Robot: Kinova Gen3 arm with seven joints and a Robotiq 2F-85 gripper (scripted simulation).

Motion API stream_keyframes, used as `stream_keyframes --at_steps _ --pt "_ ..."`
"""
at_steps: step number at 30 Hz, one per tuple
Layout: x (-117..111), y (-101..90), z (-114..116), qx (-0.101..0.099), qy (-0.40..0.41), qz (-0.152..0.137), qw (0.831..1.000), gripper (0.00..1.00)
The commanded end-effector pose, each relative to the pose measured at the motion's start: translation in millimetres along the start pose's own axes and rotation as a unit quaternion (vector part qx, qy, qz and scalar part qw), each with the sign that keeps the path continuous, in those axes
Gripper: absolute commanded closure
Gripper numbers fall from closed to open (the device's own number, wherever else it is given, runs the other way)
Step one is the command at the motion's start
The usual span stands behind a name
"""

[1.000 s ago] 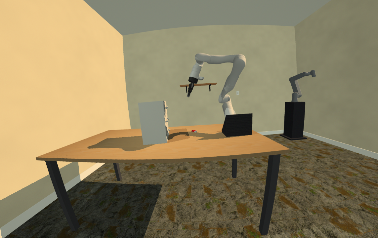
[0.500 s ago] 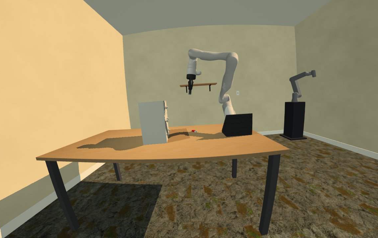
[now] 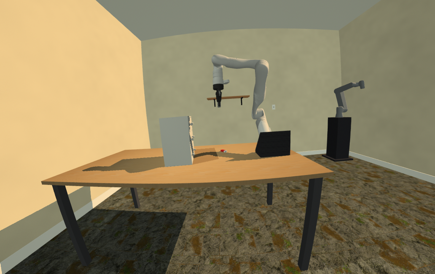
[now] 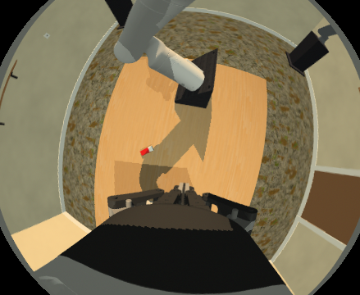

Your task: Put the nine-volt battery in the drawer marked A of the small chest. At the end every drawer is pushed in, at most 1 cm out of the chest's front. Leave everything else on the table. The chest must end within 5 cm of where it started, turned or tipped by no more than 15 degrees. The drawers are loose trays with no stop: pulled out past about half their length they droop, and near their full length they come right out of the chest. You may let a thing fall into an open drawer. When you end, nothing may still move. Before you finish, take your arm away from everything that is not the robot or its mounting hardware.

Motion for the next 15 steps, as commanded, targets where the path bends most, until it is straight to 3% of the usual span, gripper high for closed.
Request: stream_keyframes --at_steps 1,15 --pt "2.0 -1.3 -1.4 0.001 0.001 0.005 1.0 1.0" --pt "1.6 -2.6 -1.6 0.0 0.001 0.011 1.0 1.0"
Point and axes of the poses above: the point where the finger pads meet when closed, its own y axis out along the fingers, its own z axis across the jaws, x = y × z, the point moved 3 cm from there along -y, back along the fingers, and after that the axes turned 7 degrees about y, right-handed, at the moved point
